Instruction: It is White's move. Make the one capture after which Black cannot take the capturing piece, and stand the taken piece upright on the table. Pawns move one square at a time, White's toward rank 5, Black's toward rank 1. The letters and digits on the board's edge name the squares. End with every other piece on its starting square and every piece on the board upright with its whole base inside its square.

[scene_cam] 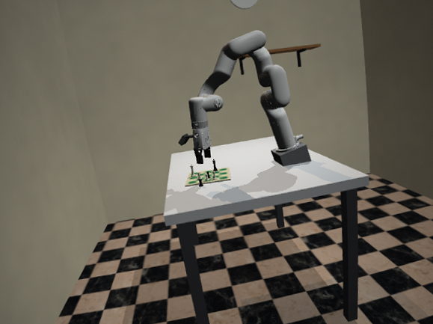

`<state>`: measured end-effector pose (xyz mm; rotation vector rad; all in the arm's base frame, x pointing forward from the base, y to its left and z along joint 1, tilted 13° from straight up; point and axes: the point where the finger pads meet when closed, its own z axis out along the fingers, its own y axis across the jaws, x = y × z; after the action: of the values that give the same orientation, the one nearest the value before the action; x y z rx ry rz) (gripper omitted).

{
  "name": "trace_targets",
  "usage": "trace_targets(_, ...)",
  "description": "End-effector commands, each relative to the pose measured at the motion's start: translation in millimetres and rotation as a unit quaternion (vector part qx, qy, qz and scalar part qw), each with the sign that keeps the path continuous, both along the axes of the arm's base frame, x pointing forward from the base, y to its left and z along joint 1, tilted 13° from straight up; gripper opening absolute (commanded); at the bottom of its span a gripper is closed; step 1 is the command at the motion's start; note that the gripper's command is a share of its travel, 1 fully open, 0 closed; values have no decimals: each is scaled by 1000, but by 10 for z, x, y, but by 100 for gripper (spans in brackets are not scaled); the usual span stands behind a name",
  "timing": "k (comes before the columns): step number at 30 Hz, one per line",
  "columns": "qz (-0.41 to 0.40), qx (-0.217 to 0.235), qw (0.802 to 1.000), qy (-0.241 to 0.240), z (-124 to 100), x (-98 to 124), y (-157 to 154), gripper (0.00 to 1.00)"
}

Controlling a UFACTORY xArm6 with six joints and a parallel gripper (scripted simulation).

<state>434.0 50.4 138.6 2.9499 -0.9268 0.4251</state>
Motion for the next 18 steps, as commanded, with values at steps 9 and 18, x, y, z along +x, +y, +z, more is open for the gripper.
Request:
trace_targets(9,138,6,990,24,11,-7,-14,34)
trace_targets(18,138,6,990,24,11,-7,-14,34)
